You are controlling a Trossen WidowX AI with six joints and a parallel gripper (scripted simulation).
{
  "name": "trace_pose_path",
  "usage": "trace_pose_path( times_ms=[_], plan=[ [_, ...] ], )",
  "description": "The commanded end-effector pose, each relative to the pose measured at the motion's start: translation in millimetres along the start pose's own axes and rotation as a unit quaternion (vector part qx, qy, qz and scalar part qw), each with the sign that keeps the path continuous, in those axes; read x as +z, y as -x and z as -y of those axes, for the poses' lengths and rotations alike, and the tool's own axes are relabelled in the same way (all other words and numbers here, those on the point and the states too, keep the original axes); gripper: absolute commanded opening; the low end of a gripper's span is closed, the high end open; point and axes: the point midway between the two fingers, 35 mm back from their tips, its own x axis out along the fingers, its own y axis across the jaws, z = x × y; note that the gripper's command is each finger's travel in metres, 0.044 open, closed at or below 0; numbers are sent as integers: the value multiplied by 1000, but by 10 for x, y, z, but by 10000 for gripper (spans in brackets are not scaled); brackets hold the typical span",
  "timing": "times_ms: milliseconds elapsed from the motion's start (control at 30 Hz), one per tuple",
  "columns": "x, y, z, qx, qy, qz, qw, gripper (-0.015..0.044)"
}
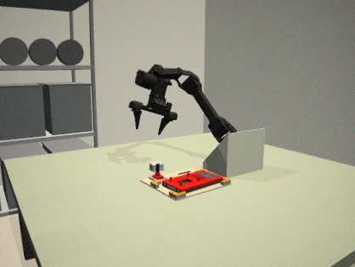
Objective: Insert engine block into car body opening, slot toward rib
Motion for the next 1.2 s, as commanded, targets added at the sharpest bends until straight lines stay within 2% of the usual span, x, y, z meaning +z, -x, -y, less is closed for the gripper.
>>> trace_pose_path(
  times_ms=[0,267,467,600,1167],
  plan=[
    [-172,-218,-183,53,33,-22,998,440],
    [-541,-534,-551,157,89,-50,982,440],
    [-541,-557,-571,159,90,-51,982,440],
    [-580,-849,-667,159,90,-51,982,440],
    [-601,-1108,-758,159,90,-52,982,440]
  ],
)
